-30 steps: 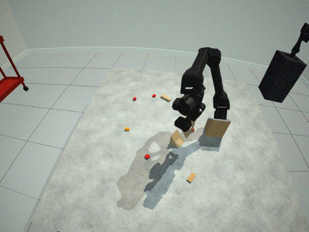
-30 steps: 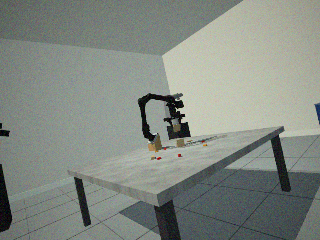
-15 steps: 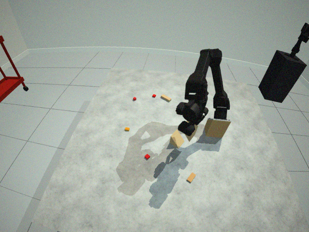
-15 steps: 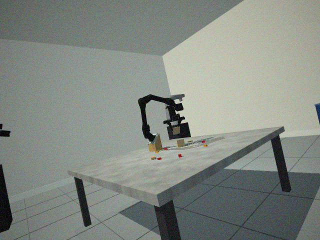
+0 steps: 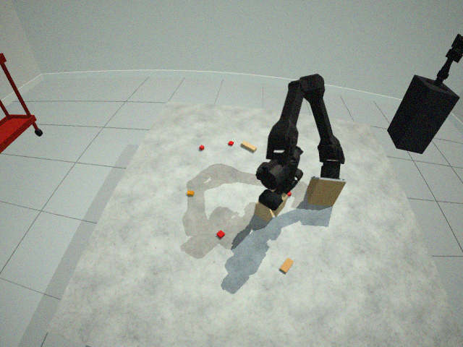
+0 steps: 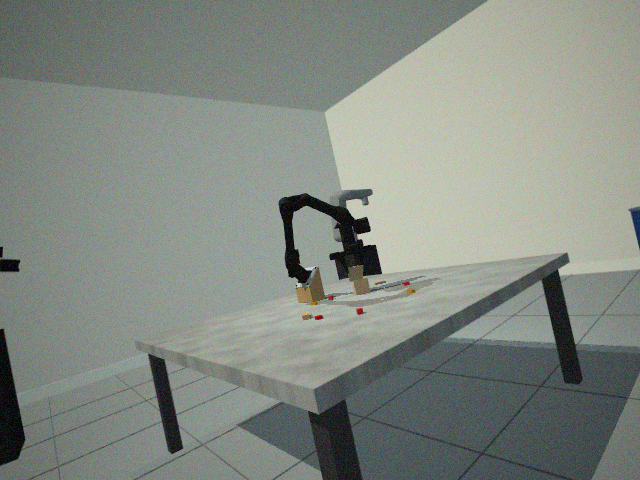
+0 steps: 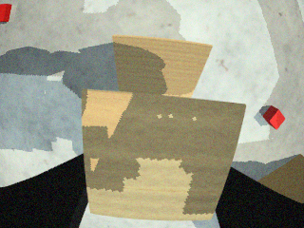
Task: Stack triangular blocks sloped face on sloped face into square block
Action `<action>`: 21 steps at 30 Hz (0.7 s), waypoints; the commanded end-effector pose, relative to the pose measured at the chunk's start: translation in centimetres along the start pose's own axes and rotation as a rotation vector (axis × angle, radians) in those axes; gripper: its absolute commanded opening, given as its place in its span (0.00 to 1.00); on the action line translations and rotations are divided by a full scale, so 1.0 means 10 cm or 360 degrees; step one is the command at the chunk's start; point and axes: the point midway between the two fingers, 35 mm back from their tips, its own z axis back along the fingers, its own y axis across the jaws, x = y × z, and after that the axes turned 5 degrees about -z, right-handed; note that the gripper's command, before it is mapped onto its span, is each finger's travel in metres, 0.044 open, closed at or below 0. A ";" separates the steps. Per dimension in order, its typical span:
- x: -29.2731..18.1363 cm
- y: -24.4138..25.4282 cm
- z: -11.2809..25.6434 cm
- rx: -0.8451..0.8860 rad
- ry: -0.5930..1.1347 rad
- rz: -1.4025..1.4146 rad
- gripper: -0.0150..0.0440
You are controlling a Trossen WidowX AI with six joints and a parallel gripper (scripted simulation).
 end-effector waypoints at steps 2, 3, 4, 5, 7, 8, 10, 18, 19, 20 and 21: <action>0.06 -0.01 -0.14 -0.0006 -0.0006 0.0006 0.25; 0.08 0.00 -0.19 -0.0007 -0.0006 0.0006 0.25; 0.10 0.00 -0.23 -0.0007 -0.0007 0.0006 0.25; 0.11 -0.01 -0.27 -0.0008 -0.0007 0.0005 0.25; 0.12 0.00 -0.29 -0.0008 -0.0008 0.0005 0.25; 0.12 0.00 -0.29 -0.0008 -0.0008 0.0005 0.25; 0.12 0.00 -0.29 -0.0008 -0.0008 0.0005 0.25; 0.12 0.00 -0.29 -0.0011 -0.0011 0.0004 0.25; 0.12 0.00 -0.29 -0.0011 -0.0011 0.0004 0.25; 0.12 0.00 -0.29 -0.0011 -0.0011 0.0004 0.25; 0.12 0.00 -0.29 -0.0011 -0.0011 0.0004 0.25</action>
